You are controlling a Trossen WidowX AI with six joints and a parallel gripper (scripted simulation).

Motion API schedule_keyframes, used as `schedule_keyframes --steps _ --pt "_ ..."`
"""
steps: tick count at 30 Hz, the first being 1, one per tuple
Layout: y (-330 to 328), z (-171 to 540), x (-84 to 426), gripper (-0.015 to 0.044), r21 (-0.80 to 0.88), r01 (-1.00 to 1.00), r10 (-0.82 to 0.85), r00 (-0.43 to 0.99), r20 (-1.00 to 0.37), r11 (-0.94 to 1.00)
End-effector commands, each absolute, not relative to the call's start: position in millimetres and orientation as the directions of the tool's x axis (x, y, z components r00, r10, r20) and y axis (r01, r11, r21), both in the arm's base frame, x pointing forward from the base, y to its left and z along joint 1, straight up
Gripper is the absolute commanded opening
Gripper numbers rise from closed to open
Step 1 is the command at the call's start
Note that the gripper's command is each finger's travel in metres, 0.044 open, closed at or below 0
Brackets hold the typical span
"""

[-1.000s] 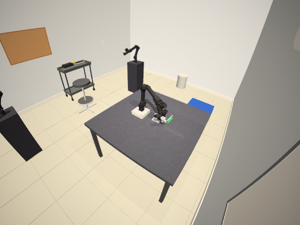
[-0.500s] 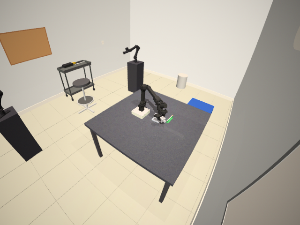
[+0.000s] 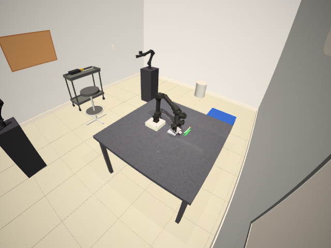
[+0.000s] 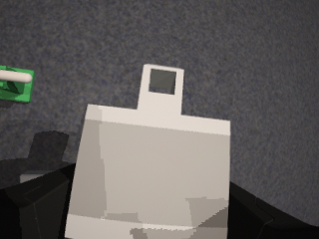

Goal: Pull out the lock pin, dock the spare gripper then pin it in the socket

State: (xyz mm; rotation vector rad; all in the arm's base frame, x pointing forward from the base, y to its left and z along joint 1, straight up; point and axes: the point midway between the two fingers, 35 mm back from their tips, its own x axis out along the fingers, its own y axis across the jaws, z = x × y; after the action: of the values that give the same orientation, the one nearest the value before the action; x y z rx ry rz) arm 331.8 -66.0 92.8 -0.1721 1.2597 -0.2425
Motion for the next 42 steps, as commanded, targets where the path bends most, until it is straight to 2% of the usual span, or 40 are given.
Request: schedule_keyframes --steps 1,15,25,33,42 --pt "-58.1 95.6 327.4 0.0 -0.325 -0.004 -0.314 0.252 -0.915 0.946" --pt "-35.6 104.5 306.4 0.0 -0.474 -0.317 -0.449 0.154 -0.88 0.821" --pt "-21.6 117.6 292.2 0.0 -0.527 -0.548 -0.562 0.121 -0.819 0.65" --pt "-15.0 127.5 274.5 0.0 -0.496 -0.73 -0.663 0.079 -0.744 0.47" --pt "-6.3 143.1 259.9 0.0 -0.38 -0.9 -0.771 0.084 -0.632 0.214"
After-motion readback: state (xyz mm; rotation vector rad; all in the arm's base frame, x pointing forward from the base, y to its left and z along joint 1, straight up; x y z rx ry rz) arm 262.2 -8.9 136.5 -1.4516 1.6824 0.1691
